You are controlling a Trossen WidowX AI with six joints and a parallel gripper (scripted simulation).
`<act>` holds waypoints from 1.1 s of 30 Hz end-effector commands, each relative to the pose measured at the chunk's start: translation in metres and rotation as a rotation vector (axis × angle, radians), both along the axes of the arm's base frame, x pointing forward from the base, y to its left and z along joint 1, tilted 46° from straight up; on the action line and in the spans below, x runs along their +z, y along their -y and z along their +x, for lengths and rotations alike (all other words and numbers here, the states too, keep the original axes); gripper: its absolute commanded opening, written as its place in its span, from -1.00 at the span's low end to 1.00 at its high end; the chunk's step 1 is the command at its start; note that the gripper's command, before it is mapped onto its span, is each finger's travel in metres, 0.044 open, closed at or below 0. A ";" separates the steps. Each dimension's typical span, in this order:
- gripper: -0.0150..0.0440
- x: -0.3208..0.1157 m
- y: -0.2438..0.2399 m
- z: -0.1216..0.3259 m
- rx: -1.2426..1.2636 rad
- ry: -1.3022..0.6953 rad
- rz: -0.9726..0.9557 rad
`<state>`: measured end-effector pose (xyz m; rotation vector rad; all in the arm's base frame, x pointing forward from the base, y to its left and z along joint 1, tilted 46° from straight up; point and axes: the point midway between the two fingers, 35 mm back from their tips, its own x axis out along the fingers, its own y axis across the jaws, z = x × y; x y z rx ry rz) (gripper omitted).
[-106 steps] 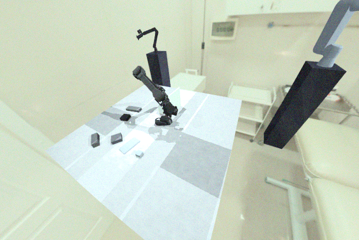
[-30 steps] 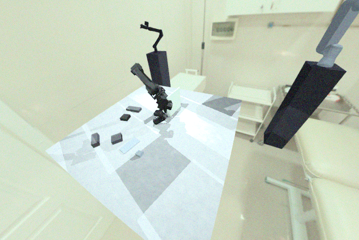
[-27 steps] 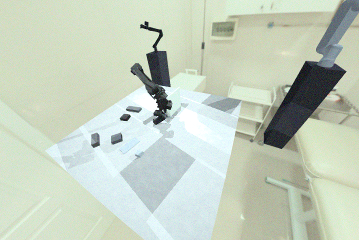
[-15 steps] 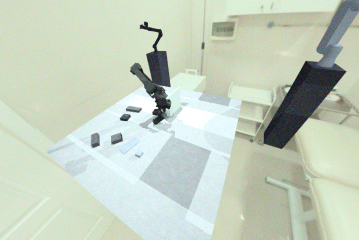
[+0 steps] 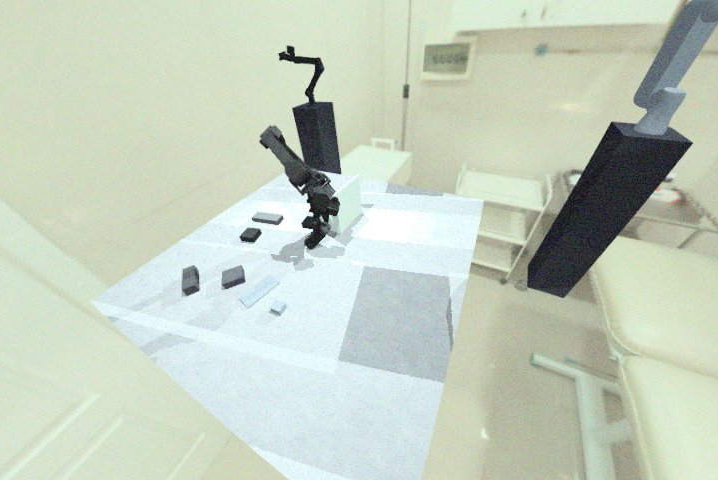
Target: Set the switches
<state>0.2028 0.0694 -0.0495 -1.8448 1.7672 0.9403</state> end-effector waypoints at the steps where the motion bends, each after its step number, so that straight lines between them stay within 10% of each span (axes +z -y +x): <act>1: 0.65 0.006 0.004 0.002 0.012 0.002 -0.016; 33: 0.65 0.029 0.015 0.007 0.012 0.002 -0.017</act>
